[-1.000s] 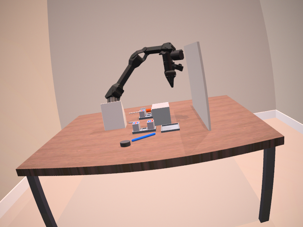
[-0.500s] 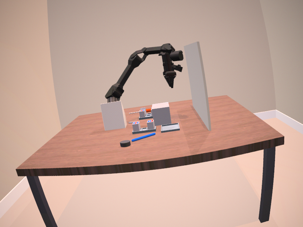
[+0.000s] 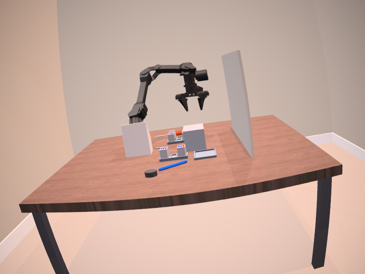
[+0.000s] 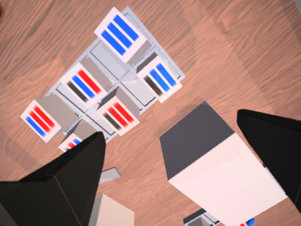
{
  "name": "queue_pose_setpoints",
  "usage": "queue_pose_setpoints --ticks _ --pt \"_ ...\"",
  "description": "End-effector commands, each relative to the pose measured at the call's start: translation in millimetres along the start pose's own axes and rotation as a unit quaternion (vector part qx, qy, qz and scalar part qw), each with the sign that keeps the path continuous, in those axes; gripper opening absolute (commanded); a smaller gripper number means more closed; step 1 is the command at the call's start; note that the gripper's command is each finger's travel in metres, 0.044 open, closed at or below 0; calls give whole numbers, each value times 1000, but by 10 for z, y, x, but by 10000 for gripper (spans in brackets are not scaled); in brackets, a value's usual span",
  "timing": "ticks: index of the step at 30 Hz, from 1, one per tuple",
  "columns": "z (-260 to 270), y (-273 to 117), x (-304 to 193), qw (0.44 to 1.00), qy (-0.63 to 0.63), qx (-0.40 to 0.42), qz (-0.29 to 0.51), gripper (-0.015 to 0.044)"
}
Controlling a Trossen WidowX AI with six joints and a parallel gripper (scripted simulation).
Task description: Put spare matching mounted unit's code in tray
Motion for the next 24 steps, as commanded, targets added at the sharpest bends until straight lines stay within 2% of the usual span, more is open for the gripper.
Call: queue_pose_setpoints --ticks 1,4,11,16,24 --pt "518 121 -30 987 -159 9 -9 440" --pt "763 178 -77 971 -238 15 -15 440" --pt "779 181 -81 970 -243 15 -15 440" --pt "805 480 -70 970 -244 15 -16 309" --pt "821 576 -70 970 -244 15 -16 300"
Point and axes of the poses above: the point midway between the two fingers, 35 mm back from their tips, its own y axis out along the fingers, its own z axis across the jaws, x = y × z, the point moved 5 cm from there along -y, back along the fingers, and after that the axes turned 12 degrees about y, right-handed, at the moved point
